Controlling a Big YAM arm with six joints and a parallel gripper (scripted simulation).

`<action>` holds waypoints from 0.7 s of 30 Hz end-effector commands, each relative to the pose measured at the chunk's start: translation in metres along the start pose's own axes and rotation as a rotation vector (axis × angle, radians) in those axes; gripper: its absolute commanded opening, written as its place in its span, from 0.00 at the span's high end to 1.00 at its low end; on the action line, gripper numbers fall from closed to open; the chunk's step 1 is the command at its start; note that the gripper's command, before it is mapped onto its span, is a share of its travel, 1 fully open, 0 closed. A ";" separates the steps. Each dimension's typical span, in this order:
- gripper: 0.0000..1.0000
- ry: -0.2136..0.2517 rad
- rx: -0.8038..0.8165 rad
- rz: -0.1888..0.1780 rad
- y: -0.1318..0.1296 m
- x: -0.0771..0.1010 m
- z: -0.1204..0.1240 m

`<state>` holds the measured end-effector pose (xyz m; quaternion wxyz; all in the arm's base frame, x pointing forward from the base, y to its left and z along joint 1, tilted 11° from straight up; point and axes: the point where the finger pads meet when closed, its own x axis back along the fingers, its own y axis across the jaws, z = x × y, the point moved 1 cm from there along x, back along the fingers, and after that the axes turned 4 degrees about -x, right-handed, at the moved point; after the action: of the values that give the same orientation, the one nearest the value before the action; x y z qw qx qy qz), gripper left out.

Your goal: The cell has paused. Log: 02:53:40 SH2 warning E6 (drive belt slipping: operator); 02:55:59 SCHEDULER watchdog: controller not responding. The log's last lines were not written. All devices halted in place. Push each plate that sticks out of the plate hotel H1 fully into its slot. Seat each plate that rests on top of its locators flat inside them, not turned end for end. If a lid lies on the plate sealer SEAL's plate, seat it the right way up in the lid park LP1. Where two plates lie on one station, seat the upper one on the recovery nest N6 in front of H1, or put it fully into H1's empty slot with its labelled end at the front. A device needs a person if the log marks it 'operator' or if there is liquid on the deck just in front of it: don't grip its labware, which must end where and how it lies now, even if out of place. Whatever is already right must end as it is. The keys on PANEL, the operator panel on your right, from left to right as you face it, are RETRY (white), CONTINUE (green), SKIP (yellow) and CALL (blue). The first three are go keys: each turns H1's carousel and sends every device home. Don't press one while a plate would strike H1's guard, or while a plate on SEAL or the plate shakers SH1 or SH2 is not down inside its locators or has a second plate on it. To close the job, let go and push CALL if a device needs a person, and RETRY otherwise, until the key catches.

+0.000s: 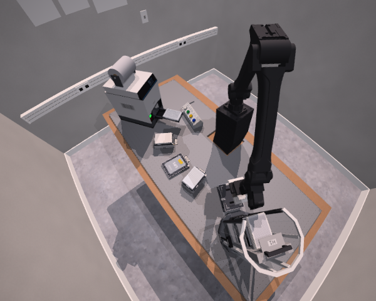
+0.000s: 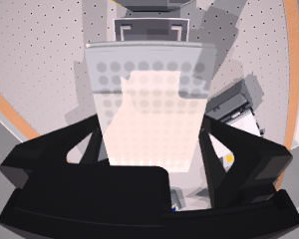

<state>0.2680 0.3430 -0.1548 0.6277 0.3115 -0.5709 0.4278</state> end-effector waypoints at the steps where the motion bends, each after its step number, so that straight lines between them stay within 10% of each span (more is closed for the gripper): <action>1: 0.16 -0.002 -0.005 0.002 -0.006 -0.008 -0.001; 21: 0.16 -0.005 -0.004 0.002 -0.006 -0.025 -0.003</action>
<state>0.2686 0.3398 -0.1721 0.6272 0.3117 -0.5716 0.4275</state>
